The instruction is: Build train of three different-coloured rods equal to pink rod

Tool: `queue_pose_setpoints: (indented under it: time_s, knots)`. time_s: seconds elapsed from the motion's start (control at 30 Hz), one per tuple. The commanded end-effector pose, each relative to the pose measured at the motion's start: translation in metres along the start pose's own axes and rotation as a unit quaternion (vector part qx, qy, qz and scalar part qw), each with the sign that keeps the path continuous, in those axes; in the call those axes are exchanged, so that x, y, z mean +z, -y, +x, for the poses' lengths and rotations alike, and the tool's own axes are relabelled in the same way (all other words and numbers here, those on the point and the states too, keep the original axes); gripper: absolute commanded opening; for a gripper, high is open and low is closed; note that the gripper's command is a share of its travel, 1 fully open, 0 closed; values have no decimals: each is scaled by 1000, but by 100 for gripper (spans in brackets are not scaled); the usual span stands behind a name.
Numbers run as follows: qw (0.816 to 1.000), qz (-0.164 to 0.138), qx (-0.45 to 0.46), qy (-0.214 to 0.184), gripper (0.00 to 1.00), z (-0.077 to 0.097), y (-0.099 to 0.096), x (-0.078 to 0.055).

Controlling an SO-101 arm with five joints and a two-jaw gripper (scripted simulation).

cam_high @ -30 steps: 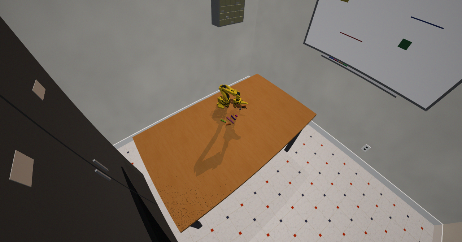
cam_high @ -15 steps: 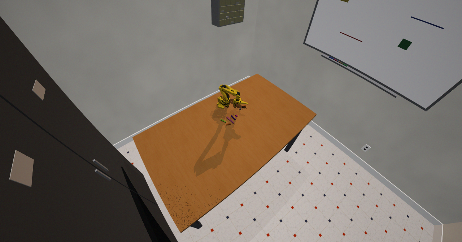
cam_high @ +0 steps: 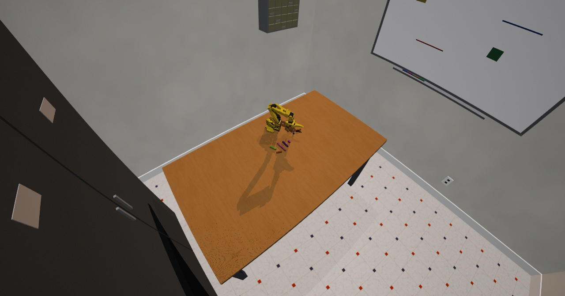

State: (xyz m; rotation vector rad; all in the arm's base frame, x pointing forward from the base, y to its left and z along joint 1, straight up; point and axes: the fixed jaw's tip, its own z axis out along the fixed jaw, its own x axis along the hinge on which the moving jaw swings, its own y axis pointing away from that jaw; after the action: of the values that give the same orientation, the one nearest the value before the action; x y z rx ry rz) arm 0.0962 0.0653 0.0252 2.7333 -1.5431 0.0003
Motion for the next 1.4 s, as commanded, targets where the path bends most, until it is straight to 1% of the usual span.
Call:
queue_pose_setpoints:
  time_s: [0.0, 0.37, 0.43, 0.47, 0.93, 1.0, 1.03, 1.1, 1.23, 1.37]
  knots:
    - [1000, 28, -3, 2, 100, -1, 9, -6]
    - [998, 69, -10, 4, 100, -1, 22, -15]
    - [998, 69, -10, 4, 100, -1, 22, -15]
    - [1000, 20, -5, 2, 100, 0, 6, -4]
    - [999, 53, 5, 4, 100, -1, 17, -15]
    - [999, 53, 5, 4, 100, -1, 17, -15]
    - [1000, 11, 0, 1, 100, 0, 3, -3]
    - [1000, 12, -1, 1, 100, -1, 4, -4]
    - [1000, 22, -9, 2, 100, -3, 7, -9]
    - [999, 44, -27, 4, 100, -8, 13, -20]
